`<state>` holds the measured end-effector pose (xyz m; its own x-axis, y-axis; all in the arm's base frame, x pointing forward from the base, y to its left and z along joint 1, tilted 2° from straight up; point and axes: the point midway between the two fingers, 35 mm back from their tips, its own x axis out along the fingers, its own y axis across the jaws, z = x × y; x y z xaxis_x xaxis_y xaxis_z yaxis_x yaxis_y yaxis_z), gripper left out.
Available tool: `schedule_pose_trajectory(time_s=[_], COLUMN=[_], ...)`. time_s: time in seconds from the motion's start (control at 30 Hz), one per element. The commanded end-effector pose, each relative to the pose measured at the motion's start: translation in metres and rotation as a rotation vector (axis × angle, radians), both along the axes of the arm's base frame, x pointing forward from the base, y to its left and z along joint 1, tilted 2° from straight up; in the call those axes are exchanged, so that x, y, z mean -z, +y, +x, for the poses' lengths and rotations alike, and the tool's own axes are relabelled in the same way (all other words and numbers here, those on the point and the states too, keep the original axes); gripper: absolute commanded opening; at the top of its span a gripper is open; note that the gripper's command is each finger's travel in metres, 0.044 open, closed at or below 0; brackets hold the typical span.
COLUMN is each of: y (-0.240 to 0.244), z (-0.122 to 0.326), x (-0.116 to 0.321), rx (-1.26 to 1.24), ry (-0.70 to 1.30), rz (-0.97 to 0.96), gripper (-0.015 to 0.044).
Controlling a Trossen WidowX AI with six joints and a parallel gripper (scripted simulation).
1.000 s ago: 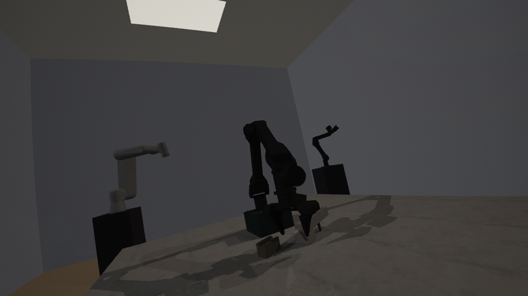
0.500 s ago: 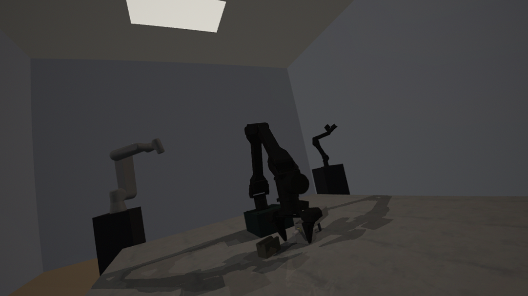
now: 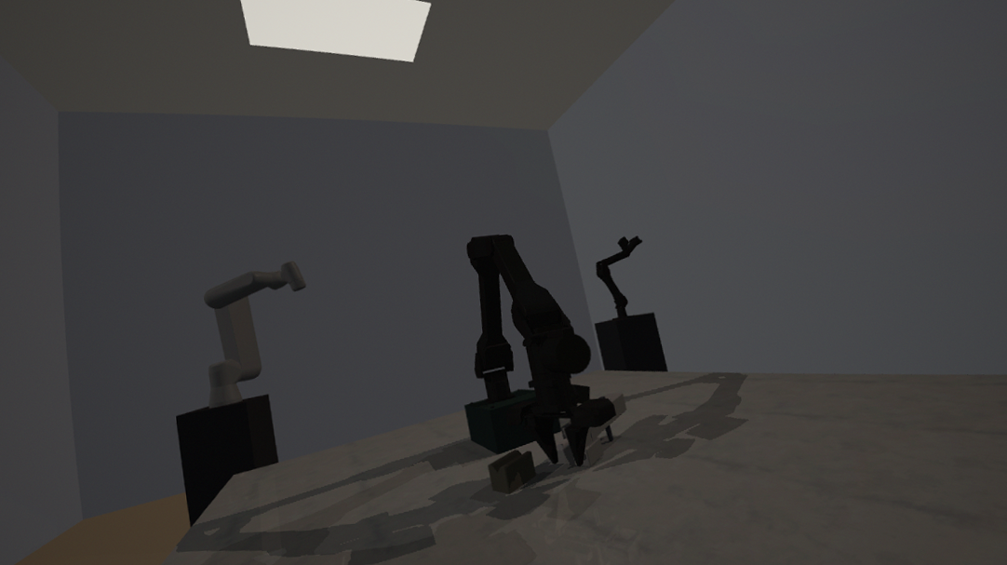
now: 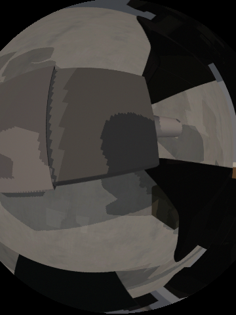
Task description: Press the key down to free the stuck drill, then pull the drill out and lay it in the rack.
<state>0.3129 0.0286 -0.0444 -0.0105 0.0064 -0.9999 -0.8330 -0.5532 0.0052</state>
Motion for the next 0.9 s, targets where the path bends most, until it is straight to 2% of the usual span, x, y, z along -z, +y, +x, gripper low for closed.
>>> schedule_pose_trajectory(time_s=[0.0,0.13,0.23,0.87], y=[0.000,0.000,0.000,-0.017], z=[0.000,0.000,0.000,0.011], x=[0.000,0.000,0.000,0.001], rx=[0.000,0.000,0.000,0.004], ry=[-0.001,-0.001,-0.001,0.003], rz=[0.000,0.000,0.000,-0.005], gripper=[0.0125,0.0020,0.0000,0.0000])
